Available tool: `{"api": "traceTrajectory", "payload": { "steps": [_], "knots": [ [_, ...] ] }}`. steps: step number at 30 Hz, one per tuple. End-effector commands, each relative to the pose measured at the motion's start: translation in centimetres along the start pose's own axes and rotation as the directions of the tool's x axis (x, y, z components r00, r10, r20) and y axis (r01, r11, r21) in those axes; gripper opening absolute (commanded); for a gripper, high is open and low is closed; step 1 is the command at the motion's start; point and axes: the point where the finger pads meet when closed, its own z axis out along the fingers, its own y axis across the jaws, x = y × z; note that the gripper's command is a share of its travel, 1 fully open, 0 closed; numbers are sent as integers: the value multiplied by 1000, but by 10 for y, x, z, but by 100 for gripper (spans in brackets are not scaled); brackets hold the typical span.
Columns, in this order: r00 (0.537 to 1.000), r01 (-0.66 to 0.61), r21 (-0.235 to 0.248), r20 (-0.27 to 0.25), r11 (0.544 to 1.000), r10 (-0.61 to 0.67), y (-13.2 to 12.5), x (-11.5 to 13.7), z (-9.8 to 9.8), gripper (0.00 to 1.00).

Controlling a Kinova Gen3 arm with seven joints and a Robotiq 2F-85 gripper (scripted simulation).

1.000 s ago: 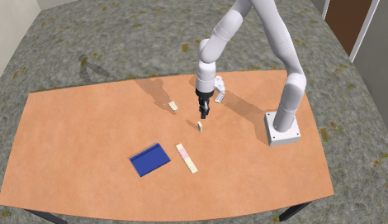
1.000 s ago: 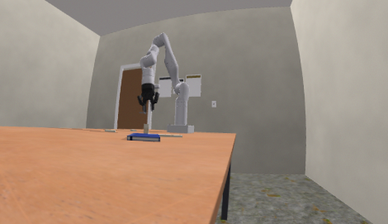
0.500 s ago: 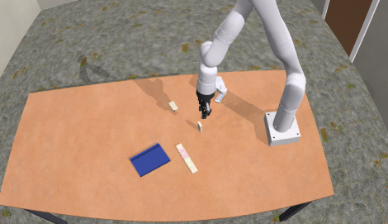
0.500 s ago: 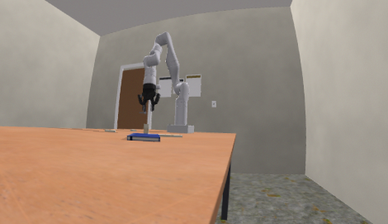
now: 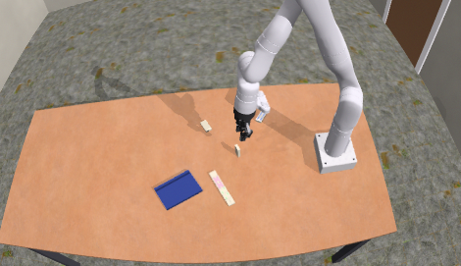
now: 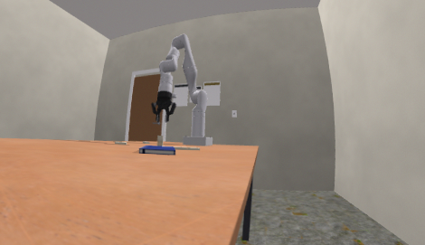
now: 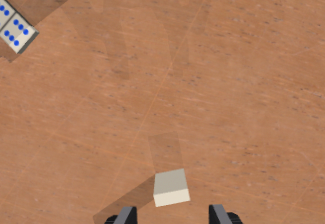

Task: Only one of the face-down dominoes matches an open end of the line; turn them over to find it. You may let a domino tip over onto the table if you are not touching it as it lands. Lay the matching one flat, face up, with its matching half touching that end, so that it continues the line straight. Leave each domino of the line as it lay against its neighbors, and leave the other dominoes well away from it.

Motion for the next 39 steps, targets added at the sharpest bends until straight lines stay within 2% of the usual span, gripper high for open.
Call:
{"api": "traceTrajectory", "payload": {
  "steps": [1, 39],
  "knots": [
    [1000, 9, 7, 2, 1000, -9, 0, -1, -1, 49],
    [999, 34, 24, 4, 999, -34, 0, -1, -1, 49]
  ]
}}
